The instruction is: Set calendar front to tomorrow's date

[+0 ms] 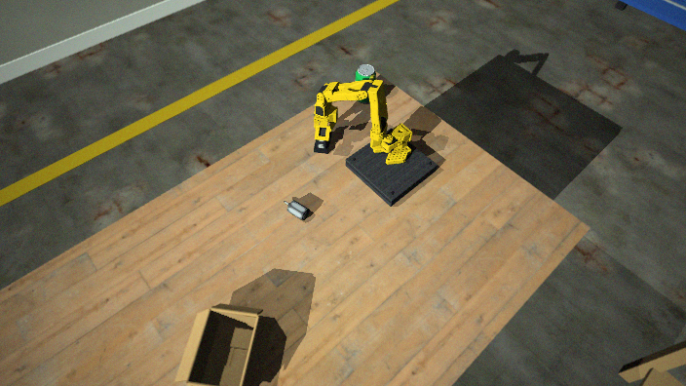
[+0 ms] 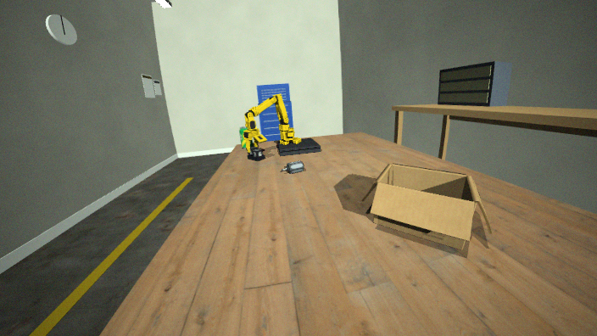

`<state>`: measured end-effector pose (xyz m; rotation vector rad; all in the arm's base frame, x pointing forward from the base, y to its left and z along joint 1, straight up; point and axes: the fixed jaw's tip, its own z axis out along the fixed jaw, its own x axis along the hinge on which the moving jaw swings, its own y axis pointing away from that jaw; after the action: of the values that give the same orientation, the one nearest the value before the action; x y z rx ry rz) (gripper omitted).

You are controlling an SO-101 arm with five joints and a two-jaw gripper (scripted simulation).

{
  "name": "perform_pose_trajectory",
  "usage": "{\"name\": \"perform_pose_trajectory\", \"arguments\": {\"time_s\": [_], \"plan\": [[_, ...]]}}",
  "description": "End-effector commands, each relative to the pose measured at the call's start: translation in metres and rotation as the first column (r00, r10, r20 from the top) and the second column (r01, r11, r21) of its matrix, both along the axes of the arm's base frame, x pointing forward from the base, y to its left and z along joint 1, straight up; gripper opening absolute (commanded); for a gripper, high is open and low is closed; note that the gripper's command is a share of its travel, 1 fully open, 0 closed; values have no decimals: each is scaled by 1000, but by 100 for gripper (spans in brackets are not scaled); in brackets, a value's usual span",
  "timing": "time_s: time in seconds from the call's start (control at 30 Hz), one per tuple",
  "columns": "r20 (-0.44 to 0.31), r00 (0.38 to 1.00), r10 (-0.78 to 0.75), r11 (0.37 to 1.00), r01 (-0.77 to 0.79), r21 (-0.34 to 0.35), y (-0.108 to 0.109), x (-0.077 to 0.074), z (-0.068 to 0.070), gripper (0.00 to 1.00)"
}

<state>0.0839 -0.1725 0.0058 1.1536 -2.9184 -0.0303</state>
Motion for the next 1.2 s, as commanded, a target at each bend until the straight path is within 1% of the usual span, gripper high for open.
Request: {"name": "perform_pose_trajectory", "arguments": {"time_s": [0.0, 0.73, 0.87, 1.07, 1.17], "plan": [[10, 1000, -6, 1000, 6, -16, -2, 2, 4, 0], [10, 1000, -6, 1000, 6, -16, -3, 2, 8, 0], [10, 1000, -6, 1000, 6, -16, -3, 3, 13, 0], [10, 1000, -6, 1000, 6, -16, -2, 3, 23, 0], [10, 1000, -6, 1000, 6, -16, -2, 2, 25, 0]]}}
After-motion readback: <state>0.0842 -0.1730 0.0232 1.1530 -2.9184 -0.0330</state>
